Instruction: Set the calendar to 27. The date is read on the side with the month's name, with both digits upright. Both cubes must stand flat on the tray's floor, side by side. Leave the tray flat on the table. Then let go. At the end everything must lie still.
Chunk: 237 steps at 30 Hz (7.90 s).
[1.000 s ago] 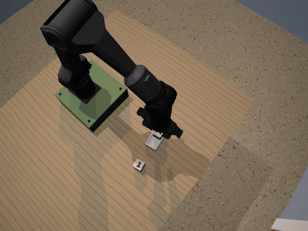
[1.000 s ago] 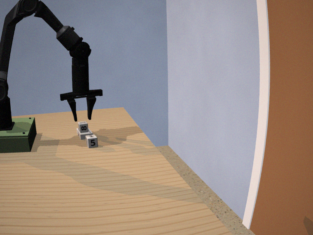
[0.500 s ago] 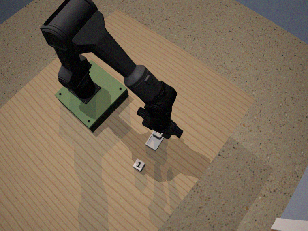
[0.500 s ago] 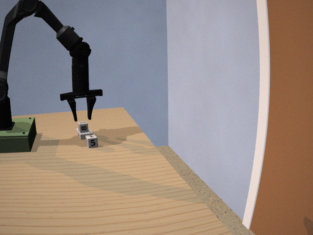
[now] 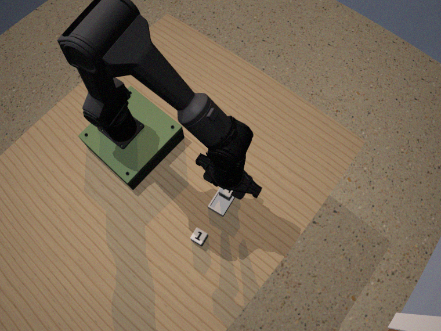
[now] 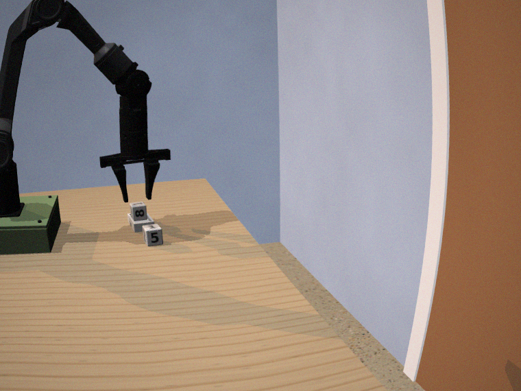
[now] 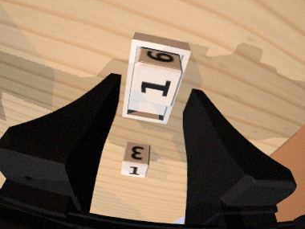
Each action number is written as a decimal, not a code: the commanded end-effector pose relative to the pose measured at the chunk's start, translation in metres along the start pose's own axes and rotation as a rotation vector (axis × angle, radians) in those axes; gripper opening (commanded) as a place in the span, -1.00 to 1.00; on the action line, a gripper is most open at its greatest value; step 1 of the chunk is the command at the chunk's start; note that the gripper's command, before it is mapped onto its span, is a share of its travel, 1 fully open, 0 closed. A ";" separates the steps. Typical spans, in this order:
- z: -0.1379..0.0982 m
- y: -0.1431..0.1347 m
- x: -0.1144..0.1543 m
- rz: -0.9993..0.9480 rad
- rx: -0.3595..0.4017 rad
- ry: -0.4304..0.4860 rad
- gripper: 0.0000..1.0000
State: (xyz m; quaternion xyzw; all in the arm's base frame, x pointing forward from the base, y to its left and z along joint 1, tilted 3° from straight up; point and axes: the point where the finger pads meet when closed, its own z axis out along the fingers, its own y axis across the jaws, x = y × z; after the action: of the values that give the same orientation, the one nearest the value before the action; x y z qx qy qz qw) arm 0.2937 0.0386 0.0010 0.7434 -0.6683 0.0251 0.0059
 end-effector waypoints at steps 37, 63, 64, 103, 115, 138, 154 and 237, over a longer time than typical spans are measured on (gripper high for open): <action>0.000 0.000 0.000 0.000 0.000 0.001 0.21; 0.026 0.001 0.000 0.001 -0.003 0.001 0.21; 0.027 0.001 0.000 0.001 -0.003 0.001 0.21; 0.029 0.001 0.000 0.001 -0.001 0.001 0.21; 0.029 0.001 0.000 0.001 -0.001 0.001 -0.30; 0.029 0.001 0.000 0.001 -0.001 0.001 -0.30; -0.031 -0.001 0.000 -0.001 0.005 -0.001 -0.30; -0.064 -0.003 -0.076 2.629 0.001 0.000 -0.30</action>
State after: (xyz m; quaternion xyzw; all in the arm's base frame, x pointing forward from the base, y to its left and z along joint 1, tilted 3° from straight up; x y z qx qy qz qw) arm 0.2864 0.1147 0.0617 -0.4299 -0.9026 0.0099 -0.0187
